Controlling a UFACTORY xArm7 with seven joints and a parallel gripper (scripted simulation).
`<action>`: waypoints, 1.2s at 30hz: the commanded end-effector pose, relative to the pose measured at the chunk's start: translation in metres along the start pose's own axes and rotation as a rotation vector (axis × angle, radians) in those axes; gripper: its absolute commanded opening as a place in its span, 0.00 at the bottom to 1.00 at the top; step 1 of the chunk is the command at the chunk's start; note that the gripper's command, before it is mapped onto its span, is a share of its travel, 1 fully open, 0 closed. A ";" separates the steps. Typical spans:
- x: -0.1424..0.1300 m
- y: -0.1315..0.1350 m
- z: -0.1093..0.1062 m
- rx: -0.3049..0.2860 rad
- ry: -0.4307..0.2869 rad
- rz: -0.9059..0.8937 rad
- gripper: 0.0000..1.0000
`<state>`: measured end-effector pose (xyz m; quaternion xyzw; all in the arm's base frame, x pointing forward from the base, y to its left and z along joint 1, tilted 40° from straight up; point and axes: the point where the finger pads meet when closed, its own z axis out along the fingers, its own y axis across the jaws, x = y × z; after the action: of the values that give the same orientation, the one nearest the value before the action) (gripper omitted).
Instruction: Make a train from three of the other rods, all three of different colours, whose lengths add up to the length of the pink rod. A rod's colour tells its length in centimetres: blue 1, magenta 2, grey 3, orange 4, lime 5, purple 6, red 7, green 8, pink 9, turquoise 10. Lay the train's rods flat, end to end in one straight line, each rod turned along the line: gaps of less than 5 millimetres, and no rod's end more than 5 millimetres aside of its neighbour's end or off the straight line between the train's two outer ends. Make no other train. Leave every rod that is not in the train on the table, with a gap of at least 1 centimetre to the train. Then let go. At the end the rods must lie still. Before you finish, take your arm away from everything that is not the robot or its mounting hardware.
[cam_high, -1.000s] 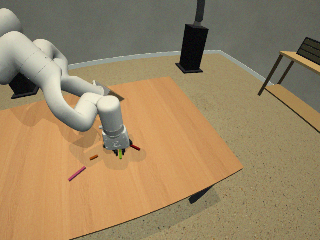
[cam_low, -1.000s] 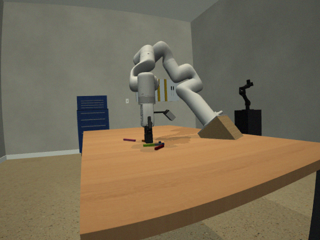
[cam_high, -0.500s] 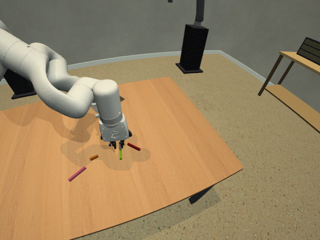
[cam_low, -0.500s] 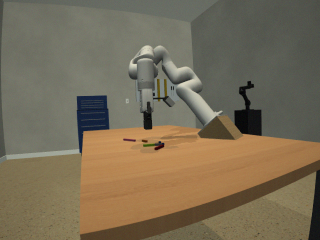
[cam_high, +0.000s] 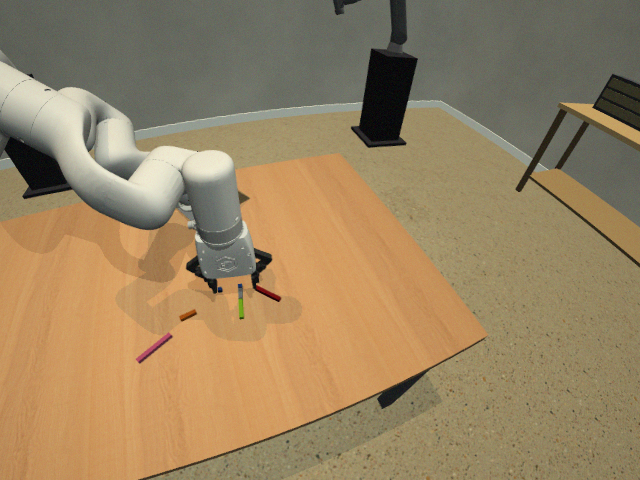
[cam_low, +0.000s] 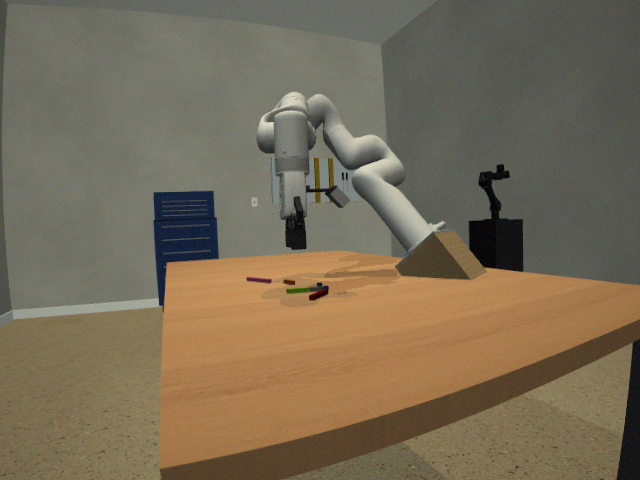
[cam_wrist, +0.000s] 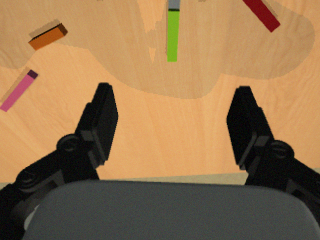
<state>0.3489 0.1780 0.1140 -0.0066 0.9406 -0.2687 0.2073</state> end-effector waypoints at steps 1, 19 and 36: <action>-0.001 0.001 -0.001 -0.003 -0.003 -0.001 1.00; -0.001 0.001 -0.008 -0.003 -0.003 -0.001 1.00; 0.000 0.001 -0.077 -0.003 -0.003 -0.001 1.00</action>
<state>0.3251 0.2102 0.1607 -0.0070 0.9409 -0.2679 0.2073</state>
